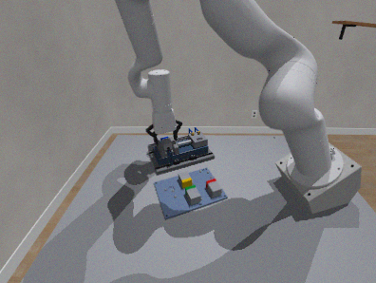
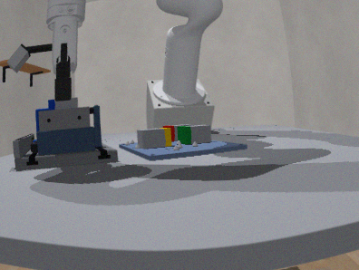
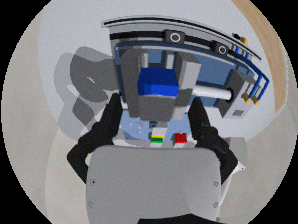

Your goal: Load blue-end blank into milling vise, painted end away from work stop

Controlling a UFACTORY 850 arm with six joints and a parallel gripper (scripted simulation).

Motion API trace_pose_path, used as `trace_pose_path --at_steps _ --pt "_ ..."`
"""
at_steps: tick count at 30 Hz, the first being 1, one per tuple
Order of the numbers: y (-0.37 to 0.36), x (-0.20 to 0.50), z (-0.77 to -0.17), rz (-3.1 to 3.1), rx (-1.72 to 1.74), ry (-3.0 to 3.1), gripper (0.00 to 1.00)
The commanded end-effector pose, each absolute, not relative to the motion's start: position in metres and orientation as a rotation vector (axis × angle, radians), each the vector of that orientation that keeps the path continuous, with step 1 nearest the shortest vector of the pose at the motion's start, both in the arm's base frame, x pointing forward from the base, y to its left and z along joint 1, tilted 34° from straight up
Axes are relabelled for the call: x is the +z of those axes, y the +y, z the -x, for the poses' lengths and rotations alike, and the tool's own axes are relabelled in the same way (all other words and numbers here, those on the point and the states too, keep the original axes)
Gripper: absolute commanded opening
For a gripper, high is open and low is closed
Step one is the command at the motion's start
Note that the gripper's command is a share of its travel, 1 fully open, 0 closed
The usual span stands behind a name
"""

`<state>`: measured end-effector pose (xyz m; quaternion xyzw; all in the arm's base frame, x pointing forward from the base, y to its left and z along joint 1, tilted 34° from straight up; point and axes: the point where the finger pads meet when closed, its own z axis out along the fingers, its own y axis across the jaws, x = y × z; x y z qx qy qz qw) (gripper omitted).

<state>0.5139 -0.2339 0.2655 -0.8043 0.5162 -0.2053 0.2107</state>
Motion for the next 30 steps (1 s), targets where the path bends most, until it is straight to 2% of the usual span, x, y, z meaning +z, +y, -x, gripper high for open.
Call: trace_pose_path --at_steps 1,30 --pt "-0.2344 0.2663 -0.5142 2.235 -0.573 1.435 1.0" --pt "-0.2348 0.2692 -0.5122 2.235 -0.573 1.435 1.0"
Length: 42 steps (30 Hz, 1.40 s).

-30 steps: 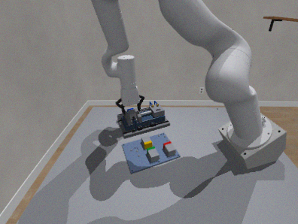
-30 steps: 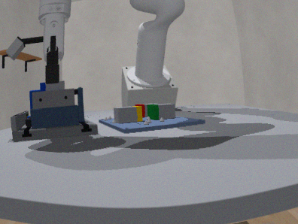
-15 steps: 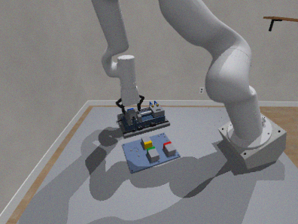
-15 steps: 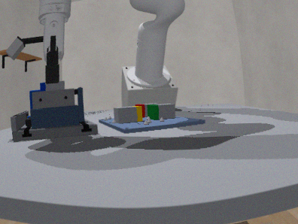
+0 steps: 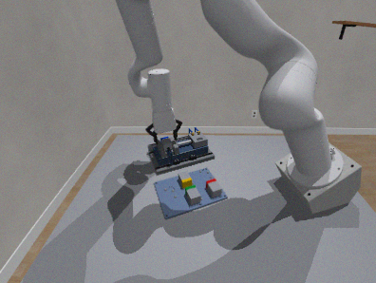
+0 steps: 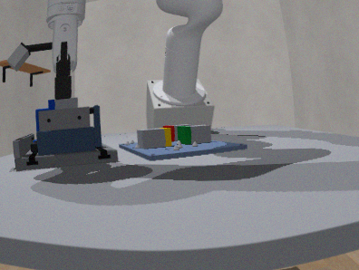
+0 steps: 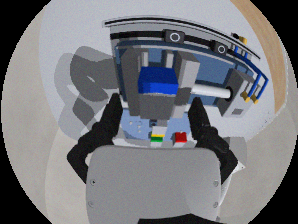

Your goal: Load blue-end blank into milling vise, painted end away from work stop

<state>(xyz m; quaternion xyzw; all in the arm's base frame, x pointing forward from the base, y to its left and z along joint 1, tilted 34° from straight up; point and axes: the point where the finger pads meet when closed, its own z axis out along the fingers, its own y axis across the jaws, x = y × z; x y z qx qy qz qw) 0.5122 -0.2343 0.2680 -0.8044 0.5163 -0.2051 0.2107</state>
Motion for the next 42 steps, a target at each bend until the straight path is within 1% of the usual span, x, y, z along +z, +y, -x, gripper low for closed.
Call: trace_pose_path --at_steps 1,42 --pt "-0.2349 0.2695 -0.5121 2.235 -0.573 1.435 1.0" --pt "-0.2359 0.2761 -0.5077 2.235 -0.572 1.435 1.0"
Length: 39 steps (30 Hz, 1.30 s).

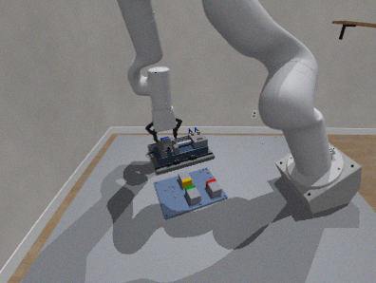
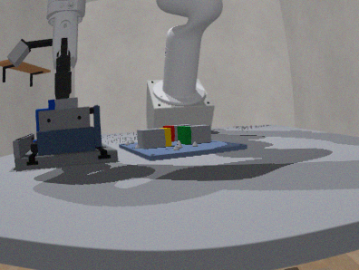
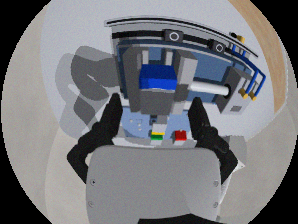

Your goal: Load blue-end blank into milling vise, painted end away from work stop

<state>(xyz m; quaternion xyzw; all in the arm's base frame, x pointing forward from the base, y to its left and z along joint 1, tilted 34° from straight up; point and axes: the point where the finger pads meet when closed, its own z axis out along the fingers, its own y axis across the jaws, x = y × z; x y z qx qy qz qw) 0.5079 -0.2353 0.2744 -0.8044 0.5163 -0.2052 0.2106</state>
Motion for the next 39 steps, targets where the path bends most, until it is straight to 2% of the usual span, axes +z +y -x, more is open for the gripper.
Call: trace_pose_path --at_steps 1,39 --pt "-0.2359 0.2761 -0.5077 2.235 -0.572 1.435 1.0" --pt "-0.2366 0.2809 -0.5045 2.235 -0.573 1.435 1.0"
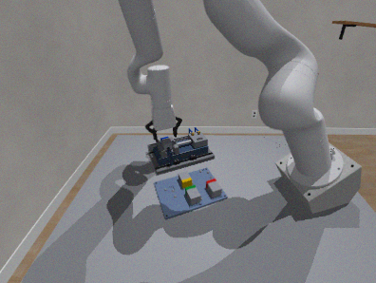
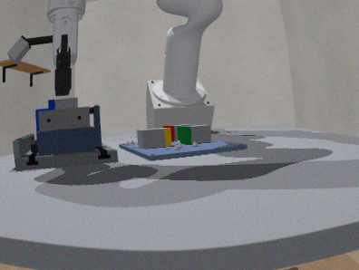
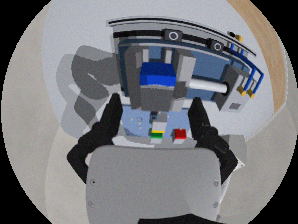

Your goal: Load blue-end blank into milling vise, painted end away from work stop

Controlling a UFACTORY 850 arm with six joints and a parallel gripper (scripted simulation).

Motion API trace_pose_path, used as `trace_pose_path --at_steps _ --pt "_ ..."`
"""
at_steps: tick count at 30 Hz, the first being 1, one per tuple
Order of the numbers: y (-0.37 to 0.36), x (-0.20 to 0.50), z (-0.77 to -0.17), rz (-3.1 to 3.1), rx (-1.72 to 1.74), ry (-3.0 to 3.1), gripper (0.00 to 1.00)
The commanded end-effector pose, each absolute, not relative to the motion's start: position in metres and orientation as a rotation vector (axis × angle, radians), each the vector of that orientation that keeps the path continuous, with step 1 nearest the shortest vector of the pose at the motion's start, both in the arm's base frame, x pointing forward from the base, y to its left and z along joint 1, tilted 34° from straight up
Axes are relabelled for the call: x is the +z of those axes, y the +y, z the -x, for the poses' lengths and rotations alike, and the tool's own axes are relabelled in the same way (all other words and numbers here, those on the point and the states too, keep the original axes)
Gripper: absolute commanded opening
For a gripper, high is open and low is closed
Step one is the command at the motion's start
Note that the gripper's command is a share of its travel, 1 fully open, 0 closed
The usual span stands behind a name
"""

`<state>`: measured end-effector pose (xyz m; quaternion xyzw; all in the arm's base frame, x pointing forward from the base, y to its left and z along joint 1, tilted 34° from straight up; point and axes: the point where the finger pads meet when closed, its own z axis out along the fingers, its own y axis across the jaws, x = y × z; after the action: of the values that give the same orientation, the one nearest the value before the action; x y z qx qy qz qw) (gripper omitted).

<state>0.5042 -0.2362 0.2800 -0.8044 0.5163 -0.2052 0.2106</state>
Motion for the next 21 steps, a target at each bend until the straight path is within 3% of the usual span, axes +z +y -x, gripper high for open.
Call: trace_pose_path --at_steps 1,21 --pt "-0.237 0.281 -0.504 2.235 -0.573 1.435 1.0" --pt "-0.239 0.294 -0.496 2.235 -0.573 1.435 1.0"
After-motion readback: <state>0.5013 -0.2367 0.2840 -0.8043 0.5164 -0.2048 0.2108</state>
